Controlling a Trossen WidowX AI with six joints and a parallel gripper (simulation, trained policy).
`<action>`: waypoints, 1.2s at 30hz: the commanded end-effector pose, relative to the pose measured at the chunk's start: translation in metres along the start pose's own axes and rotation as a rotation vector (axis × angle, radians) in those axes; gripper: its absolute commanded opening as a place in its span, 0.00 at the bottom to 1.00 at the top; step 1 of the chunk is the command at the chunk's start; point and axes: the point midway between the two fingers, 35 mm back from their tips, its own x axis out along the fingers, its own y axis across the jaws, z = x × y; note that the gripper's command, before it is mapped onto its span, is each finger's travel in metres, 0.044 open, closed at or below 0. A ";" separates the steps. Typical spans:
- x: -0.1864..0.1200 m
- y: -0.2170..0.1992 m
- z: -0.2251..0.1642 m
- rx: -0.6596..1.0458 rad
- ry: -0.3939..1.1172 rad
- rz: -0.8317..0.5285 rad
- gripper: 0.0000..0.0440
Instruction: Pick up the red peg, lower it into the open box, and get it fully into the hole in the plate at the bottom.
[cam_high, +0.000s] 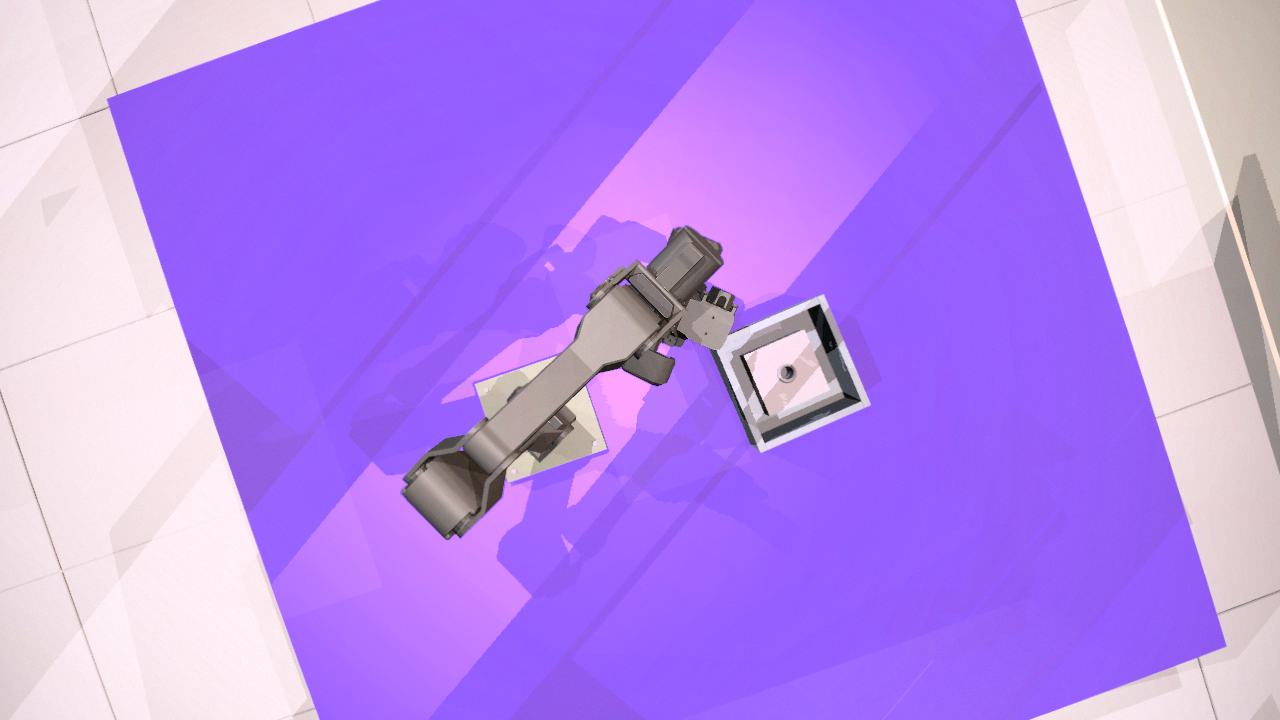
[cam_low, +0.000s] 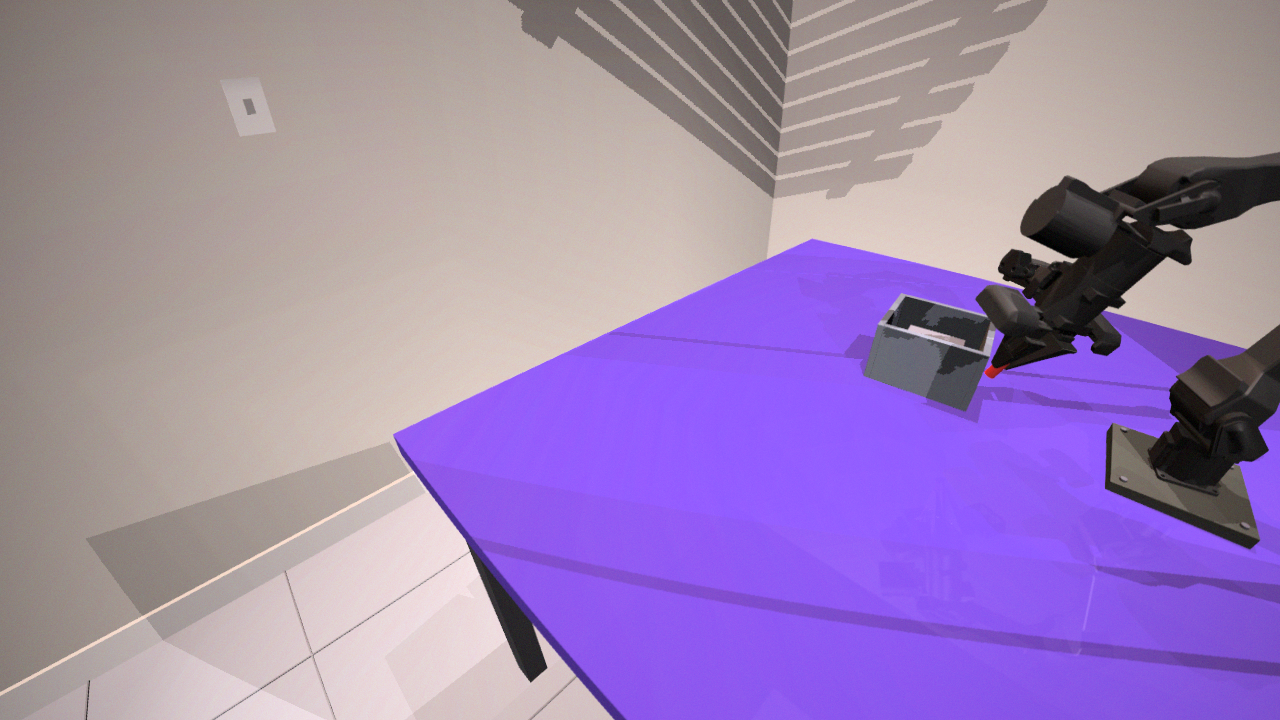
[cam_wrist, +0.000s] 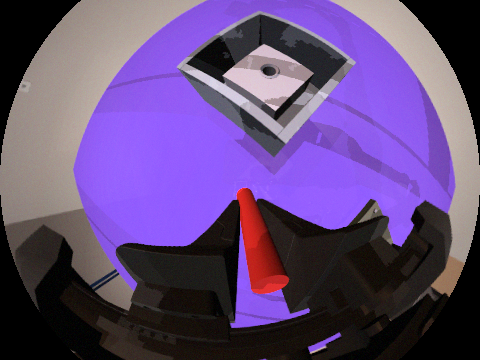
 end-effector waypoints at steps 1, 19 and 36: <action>-0.003 -0.001 0.019 0.007 -0.035 -0.015 0.00; 0.012 -0.015 0.087 0.100 -0.130 -0.064 0.00; 0.041 -0.028 0.129 0.171 -0.140 -0.096 0.02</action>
